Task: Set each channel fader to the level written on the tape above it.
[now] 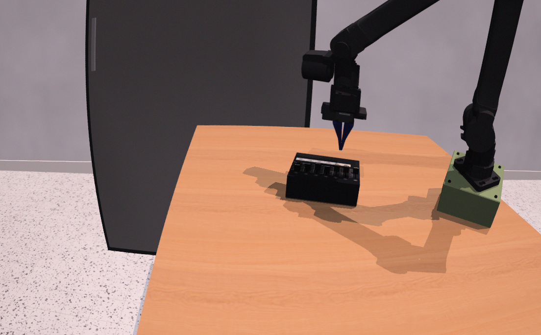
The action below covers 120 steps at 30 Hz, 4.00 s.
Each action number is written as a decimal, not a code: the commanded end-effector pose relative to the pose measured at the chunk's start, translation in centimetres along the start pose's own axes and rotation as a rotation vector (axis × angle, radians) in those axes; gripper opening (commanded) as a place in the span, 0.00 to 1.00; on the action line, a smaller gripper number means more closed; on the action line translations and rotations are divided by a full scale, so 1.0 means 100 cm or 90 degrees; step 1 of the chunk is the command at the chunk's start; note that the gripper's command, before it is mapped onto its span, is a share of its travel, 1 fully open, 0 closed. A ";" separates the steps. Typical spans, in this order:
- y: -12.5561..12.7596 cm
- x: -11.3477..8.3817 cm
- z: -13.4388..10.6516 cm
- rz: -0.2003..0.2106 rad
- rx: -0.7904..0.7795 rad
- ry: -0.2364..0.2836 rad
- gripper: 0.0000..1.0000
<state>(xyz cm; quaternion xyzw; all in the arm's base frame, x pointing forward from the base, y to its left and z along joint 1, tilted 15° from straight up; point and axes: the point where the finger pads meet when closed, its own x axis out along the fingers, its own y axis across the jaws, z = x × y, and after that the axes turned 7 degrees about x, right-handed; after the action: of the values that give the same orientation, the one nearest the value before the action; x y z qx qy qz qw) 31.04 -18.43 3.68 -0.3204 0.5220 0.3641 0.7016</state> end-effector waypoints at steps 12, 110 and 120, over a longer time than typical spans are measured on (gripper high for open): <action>-0.027 -0.025 -0.001 -0.048 -0.008 0.002 1.00; -0.010 -0.100 -0.001 -0.021 -0.003 0.000 1.00; -0.010 -0.100 -0.001 -0.021 -0.003 0.000 1.00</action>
<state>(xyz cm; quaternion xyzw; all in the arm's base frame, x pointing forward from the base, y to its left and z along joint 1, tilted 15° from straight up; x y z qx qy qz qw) 29.42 -20.15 12.55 -0.3225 0.5208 0.3620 0.7026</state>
